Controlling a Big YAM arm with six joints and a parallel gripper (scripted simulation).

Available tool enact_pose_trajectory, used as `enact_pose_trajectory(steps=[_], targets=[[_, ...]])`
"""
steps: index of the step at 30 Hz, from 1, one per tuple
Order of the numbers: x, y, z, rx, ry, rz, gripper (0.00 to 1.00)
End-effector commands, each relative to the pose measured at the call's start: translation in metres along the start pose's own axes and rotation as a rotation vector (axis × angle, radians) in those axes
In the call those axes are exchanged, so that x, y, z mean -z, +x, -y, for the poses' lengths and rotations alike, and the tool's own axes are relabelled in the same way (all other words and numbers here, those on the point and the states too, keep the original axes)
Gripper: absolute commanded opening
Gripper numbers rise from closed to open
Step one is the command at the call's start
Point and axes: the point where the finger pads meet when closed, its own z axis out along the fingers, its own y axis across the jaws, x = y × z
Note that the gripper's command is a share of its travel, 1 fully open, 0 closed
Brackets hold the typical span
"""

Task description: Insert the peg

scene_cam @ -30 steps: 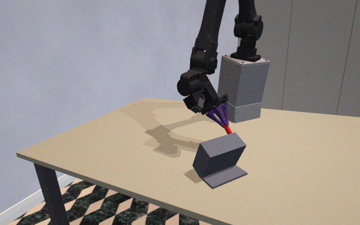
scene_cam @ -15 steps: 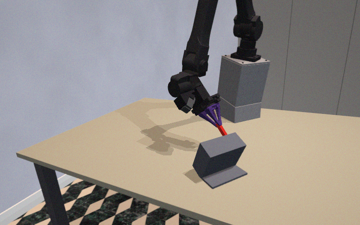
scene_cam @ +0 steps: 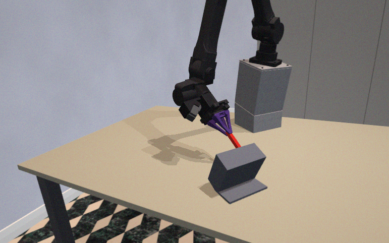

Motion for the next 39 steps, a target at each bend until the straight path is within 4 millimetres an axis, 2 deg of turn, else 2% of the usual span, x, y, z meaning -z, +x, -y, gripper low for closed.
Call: enact_pose_trajectory(steps=[1, 39], targets=[[0.008, -0.015, 0.011, 0.010, -0.020, 0.042, 0.00], [0.070, -0.044, 0.040, -0.088, -0.329, 0.220, 0.00]])
